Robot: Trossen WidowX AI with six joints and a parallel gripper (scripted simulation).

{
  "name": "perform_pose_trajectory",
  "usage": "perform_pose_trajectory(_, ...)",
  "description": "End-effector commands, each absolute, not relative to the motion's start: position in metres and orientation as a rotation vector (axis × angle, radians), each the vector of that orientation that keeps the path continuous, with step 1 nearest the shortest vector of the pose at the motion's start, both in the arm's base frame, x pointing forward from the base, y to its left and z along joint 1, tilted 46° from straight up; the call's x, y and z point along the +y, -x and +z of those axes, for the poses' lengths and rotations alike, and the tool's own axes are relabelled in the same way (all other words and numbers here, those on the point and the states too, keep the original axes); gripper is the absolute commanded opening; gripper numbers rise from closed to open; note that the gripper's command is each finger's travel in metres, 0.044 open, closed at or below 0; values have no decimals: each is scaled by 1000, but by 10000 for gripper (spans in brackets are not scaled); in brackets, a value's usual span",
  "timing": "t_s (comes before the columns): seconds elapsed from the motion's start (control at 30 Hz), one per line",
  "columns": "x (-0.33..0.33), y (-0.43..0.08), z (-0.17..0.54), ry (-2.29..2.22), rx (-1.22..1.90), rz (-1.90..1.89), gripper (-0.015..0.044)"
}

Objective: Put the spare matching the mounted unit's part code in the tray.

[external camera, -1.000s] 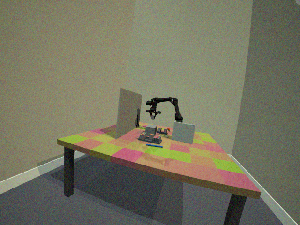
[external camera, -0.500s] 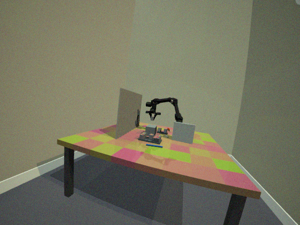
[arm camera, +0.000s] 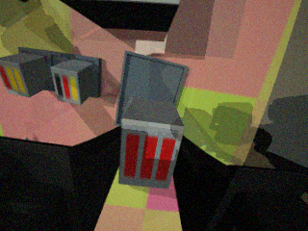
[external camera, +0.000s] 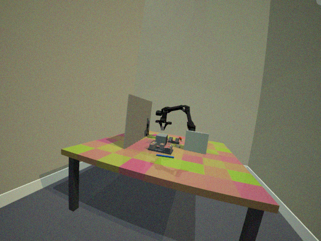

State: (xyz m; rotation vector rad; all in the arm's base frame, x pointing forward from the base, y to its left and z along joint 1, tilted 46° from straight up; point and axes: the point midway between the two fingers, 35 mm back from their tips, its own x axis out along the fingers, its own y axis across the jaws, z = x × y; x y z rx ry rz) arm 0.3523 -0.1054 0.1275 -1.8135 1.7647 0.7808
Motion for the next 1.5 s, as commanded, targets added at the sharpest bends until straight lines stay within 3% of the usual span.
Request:
perform_pose_trajectory(0.0,-107,-353,125,1821,1759,786,0)
perform_pose_trajectory(1.47,-140,-355,93,1822,1758,785,0)
